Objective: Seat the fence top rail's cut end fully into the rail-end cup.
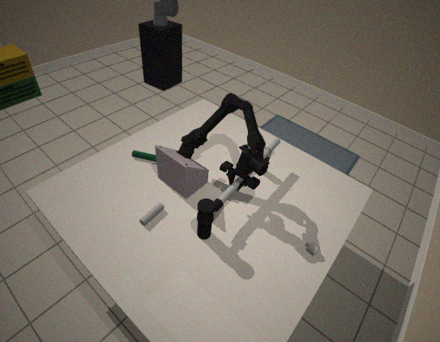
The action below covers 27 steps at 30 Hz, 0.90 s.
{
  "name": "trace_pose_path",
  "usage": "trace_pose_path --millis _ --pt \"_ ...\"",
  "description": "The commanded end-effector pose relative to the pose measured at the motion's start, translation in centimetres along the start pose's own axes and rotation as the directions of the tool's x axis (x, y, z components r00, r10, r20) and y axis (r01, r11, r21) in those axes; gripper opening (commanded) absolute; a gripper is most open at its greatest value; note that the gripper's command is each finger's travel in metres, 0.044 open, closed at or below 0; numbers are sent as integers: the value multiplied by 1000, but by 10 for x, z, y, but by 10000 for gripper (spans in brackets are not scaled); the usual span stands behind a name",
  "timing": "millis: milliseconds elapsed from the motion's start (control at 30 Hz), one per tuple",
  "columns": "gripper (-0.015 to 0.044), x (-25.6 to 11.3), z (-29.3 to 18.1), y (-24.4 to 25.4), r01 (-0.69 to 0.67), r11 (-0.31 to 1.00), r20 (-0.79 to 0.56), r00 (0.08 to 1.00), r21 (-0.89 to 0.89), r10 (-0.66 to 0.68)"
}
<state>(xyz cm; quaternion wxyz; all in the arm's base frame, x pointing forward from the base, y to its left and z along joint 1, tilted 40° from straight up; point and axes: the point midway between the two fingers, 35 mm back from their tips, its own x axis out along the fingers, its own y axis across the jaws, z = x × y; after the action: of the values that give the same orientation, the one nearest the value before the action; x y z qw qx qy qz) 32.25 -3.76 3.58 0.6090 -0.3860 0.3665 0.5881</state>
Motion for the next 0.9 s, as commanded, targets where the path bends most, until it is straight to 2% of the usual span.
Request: trace_pose_path --millis 0,867 --pt "0 0 -1 0 1 1000 -1 1000 1 -1" --pt "0 -4 -13 -2 1 1000 -2 1000 1 -1"
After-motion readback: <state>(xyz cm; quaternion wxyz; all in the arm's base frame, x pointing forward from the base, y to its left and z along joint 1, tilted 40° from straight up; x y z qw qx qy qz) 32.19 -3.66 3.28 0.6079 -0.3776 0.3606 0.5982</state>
